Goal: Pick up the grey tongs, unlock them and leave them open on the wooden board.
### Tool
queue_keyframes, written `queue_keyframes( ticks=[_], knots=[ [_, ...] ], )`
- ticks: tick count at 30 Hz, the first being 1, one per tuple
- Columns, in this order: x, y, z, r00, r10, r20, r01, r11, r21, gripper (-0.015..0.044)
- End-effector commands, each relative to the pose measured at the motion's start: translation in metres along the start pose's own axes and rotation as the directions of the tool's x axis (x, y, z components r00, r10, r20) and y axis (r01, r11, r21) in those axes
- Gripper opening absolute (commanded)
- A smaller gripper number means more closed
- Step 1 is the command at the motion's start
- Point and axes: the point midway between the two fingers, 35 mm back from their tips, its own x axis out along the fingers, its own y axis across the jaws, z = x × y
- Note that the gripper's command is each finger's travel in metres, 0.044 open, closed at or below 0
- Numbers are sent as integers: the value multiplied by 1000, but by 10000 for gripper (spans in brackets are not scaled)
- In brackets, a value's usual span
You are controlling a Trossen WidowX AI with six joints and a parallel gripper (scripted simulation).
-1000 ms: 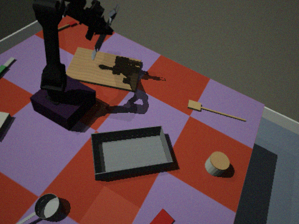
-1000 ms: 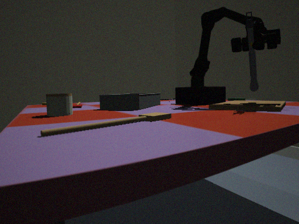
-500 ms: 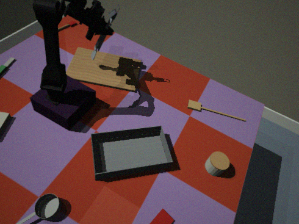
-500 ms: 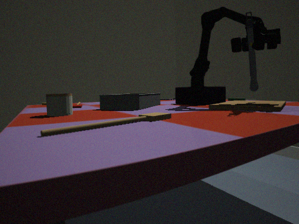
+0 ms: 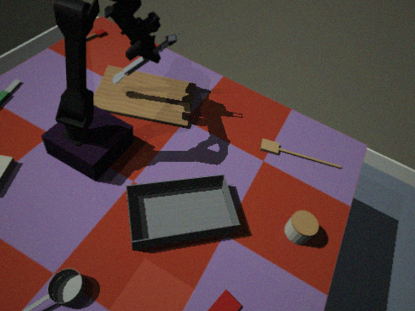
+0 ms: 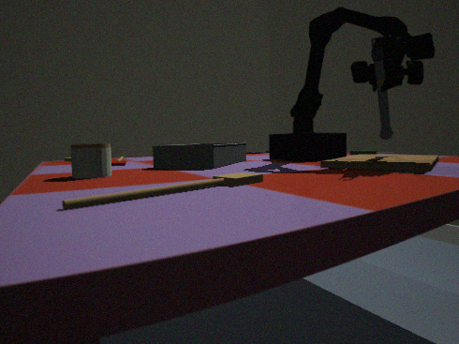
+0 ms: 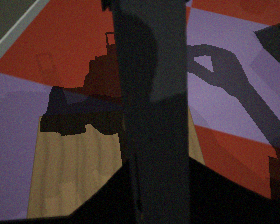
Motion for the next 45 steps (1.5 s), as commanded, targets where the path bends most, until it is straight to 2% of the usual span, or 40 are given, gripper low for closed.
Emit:
queue_keyframes(
  ticks=[1, 12, 24, 45],
  knots=[
    [9, 1, -3, 990, -11, -143, 9, 1000, -13, -150],
    [21, 4, -10, 894, 12, -448, -24, 999, -21, -150],
    [22, 12, -7, 700, 122, -704, -127, 991, 46, -150],
    [30, 16, -13, 687, 131, -715, -133, 990, 53, -150]
  ],
)
